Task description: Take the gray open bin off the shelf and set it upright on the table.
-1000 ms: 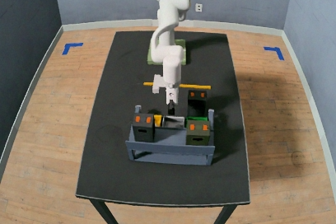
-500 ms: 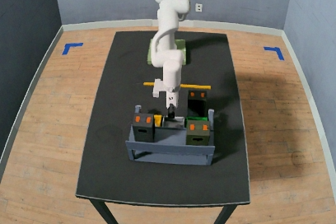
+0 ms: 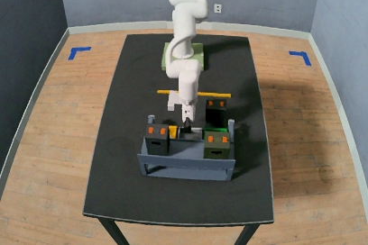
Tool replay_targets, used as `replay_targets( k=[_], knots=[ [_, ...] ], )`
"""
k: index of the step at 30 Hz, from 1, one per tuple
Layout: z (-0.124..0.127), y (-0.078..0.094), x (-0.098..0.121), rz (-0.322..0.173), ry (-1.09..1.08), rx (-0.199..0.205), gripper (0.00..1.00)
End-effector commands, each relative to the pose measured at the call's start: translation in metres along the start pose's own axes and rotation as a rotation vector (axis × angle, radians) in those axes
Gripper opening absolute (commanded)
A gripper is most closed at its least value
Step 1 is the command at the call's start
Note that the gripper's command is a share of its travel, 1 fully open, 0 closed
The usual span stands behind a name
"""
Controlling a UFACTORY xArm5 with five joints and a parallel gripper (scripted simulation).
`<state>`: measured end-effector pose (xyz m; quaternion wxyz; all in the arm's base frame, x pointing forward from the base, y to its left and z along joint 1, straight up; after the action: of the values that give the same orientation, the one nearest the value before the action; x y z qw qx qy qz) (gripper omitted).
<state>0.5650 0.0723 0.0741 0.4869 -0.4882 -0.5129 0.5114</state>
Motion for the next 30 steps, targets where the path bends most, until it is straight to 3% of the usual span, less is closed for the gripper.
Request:
replay_targets(
  k=[1,30],
  knots=[
    [-0.002,0.000,0.000,0.003,0.000,-0.006,1.00],
    [-0.002,0.011,0.000,0.003,0.000,-0.005,1.00]
  ],
)
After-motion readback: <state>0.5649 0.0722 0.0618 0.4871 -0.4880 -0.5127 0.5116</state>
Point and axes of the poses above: the point where the finger pads meet when closed, its own y axis out along the fingers, its own z axis across the jaws, x = y × z, the point moved 3 cm from there along -y, back along the fingers, and after that the axes turned 3 degrees about -y, right-handed, at the moved point
